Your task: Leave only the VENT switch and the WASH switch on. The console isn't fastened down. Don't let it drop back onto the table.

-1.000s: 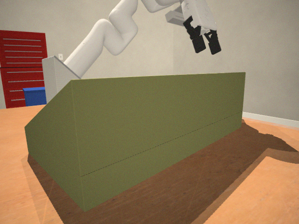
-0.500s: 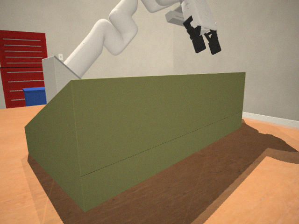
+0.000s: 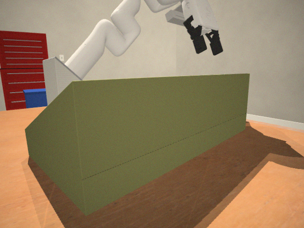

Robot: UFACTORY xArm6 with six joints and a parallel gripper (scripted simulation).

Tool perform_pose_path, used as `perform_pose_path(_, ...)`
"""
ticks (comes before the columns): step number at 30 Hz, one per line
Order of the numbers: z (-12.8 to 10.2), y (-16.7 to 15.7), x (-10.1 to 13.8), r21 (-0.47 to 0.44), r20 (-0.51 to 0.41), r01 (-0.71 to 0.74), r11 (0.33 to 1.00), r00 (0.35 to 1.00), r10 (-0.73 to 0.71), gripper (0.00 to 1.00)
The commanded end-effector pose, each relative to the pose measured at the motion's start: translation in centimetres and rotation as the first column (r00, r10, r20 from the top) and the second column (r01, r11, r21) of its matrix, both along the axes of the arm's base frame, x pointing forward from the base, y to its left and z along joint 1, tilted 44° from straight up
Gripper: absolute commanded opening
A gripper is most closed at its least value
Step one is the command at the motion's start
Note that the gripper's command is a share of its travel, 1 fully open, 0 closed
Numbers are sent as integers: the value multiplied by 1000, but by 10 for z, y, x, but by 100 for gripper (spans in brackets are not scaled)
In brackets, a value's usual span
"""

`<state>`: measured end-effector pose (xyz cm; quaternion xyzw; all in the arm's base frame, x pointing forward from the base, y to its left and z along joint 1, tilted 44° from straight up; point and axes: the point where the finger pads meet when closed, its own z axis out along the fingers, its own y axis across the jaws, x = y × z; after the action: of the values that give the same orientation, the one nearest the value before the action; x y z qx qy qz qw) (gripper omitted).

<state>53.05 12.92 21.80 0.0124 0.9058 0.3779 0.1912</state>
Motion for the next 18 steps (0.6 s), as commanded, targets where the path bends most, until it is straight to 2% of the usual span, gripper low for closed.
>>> perform_pose_path(1, -6, -9, 2, 0, 3, 2, 1000, 1000, -2, 100)
perform_pose_path(18, -38, -41, 8, 0, 3, 2, 1000, 1000, -2, 100)
